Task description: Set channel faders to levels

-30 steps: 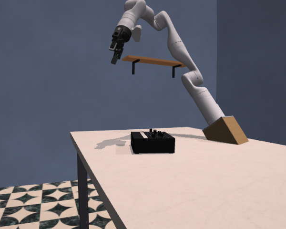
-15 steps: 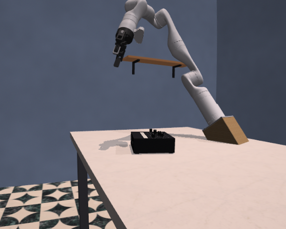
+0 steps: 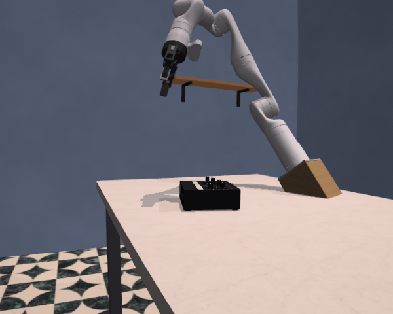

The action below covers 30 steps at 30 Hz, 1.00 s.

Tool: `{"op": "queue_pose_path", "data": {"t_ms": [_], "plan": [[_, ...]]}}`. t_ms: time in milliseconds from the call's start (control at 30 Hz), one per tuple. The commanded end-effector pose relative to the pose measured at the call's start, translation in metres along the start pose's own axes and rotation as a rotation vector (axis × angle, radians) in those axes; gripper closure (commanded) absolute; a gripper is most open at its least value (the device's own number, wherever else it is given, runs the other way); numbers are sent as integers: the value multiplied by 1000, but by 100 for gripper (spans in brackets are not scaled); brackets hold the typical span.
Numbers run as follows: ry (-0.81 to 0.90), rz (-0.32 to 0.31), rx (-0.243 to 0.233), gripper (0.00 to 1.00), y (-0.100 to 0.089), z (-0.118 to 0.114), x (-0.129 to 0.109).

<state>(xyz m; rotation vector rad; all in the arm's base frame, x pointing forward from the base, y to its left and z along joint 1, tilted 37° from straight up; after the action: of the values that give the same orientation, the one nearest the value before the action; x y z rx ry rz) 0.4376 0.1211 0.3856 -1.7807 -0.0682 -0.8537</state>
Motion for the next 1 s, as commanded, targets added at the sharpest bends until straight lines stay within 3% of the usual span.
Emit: {"op": "queue_pose_path", "data": {"t_ms": [0, 100, 133, 400, 433, 700, 733, 967], "plan": [[-2, 0, -4, 0, 1, 1, 0], [-2, 0, -4, 0, 1, 1, 0], [-30, 19, -28, 0, 11, 5, -11], [-30, 19, -28, 0, 11, 5, -11], [-56, 37, -52, 0, 21, 9, -21], [-56, 37, -52, 0, 21, 9, -21], [-81, 55, -75, 0, 30, 12, -30], [-81, 55, -75, 0, 30, 12, -30]]}}
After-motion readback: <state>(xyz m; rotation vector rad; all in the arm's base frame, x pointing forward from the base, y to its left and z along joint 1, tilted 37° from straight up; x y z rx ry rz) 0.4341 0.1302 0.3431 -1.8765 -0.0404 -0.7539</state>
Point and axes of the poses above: the point where the finger pads meet when closed, its own y axis out along the fingers, its own z axis across the jaws, x = y × z, the point moved 10 cm from there along -y, back along the fingers, and after that the axes turned 8 degrees about y, right-handed, at the moved point
